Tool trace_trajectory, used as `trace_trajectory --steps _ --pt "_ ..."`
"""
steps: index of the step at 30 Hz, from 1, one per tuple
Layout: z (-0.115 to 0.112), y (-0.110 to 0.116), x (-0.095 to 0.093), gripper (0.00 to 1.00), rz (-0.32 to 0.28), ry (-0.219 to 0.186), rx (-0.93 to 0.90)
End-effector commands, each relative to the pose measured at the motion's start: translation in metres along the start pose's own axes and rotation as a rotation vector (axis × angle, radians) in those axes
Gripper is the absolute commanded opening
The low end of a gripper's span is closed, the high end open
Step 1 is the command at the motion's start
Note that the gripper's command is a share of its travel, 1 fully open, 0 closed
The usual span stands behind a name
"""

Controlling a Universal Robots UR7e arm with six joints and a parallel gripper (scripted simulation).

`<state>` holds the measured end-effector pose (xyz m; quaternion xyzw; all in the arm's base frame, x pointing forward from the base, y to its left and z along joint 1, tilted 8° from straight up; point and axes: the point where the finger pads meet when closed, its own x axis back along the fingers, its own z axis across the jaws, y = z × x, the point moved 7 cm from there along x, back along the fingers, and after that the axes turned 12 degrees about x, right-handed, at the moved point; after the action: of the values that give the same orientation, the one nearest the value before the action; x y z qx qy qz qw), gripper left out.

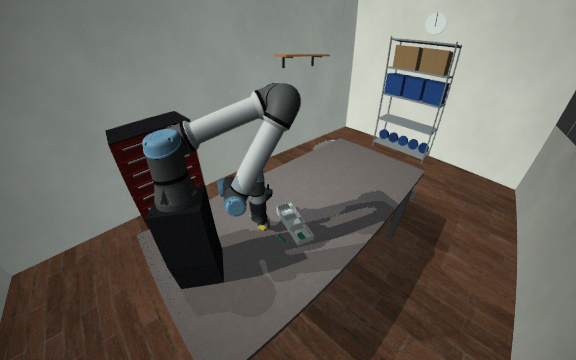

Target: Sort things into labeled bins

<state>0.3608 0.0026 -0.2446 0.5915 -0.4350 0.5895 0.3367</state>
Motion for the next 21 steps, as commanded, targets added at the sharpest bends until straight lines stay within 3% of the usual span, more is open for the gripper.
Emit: trace_trajectory --steps 1,2,3,21 --pt "0.0002 -0.0002 0.0002 1.0 0.001 0.001 0.0" --pt "0.0002 -0.0002 0.0002 1.0 0.001 0.001 0.0" --pt "0.0002 -0.0002 0.0003 0.7 0.001 0.001 0.0" --pt "0.0002 -0.0002 0.0003 0.7 0.001 0.001 0.0"
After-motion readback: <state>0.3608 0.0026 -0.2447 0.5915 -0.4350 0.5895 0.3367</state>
